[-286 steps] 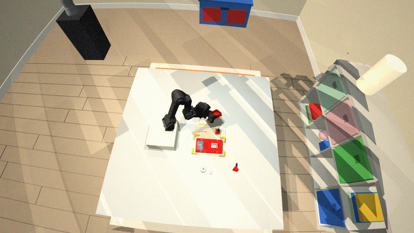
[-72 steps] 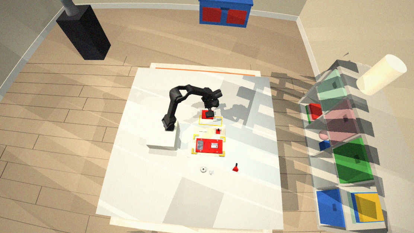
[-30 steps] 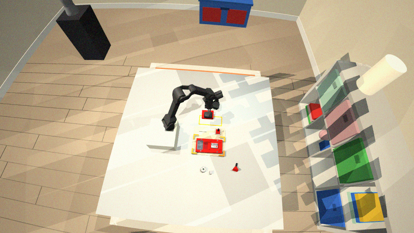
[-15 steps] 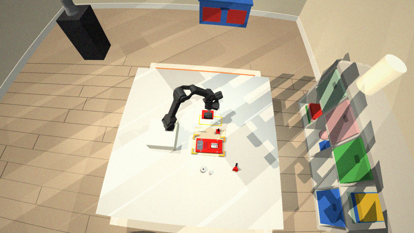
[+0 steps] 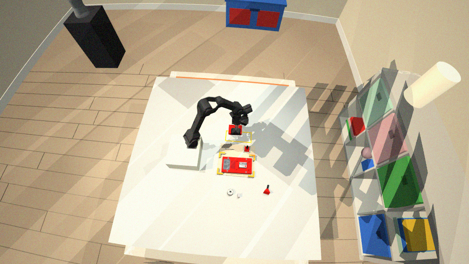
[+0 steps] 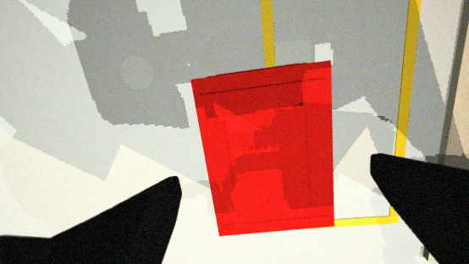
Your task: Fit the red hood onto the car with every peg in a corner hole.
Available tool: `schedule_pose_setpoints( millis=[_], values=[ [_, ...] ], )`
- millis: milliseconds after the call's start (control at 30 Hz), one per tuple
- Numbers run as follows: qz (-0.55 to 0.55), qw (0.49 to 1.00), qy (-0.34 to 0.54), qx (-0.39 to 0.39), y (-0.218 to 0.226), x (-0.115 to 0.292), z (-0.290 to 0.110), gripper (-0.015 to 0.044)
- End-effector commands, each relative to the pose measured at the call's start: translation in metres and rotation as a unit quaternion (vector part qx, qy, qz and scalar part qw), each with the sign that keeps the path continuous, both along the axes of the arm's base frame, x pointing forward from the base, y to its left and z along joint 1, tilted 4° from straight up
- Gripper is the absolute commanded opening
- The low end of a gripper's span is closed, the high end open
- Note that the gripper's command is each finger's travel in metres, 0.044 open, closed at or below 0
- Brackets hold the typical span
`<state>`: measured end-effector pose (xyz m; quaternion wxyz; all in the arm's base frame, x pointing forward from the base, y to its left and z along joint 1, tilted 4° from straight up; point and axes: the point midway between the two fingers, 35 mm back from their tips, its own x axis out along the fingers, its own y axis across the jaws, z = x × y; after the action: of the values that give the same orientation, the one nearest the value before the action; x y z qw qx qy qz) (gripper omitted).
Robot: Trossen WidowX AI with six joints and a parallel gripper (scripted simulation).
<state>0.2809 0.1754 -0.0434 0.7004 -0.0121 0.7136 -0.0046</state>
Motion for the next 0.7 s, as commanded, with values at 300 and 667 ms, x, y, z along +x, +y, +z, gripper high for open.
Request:
schedule_pose_setpoints(
  millis=[300, 667],
  values=[
    [-0.003, 1.0, 0.002, 0.002, 0.0, -0.001, -0.009, 0.044],
    [-0.003, 1.0, 0.002, 0.002, -0.001, -0.001, -0.015, 0.044]
  ],
)
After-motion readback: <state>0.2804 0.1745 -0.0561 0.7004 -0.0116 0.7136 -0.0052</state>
